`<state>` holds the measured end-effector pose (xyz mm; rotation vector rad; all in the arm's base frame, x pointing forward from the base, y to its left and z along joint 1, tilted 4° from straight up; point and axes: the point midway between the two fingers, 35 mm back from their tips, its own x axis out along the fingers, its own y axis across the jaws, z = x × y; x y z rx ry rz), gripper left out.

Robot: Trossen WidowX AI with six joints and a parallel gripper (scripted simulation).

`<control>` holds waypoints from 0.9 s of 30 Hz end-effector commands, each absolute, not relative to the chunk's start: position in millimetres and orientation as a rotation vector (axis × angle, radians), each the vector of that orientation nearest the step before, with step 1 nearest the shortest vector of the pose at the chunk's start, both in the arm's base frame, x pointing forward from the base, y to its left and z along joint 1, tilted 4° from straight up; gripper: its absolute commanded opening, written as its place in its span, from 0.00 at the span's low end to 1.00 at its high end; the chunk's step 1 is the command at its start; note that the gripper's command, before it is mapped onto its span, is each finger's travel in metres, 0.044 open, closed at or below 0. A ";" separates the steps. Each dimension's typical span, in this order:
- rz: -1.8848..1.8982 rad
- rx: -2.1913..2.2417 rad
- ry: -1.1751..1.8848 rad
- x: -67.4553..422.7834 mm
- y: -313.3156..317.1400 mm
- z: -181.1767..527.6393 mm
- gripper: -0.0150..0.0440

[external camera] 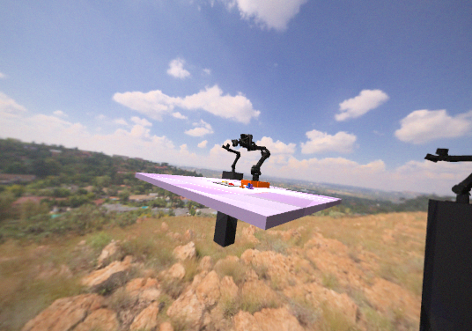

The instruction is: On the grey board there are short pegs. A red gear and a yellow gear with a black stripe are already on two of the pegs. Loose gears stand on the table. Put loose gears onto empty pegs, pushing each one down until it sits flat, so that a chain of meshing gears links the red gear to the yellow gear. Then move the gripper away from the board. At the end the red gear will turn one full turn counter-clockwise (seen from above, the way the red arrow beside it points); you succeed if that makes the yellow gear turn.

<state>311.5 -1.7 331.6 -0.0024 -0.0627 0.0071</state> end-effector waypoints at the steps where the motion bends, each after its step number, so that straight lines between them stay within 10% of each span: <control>1: 0.009 0.004 -0.050 313.2 -1.0 329.5 0.98; 12: -0.008 0.322 0.734 365.6 55.2 182.3 1.00; 27: -0.419 0.347 1.513 319.7 100.7 49.4 1.00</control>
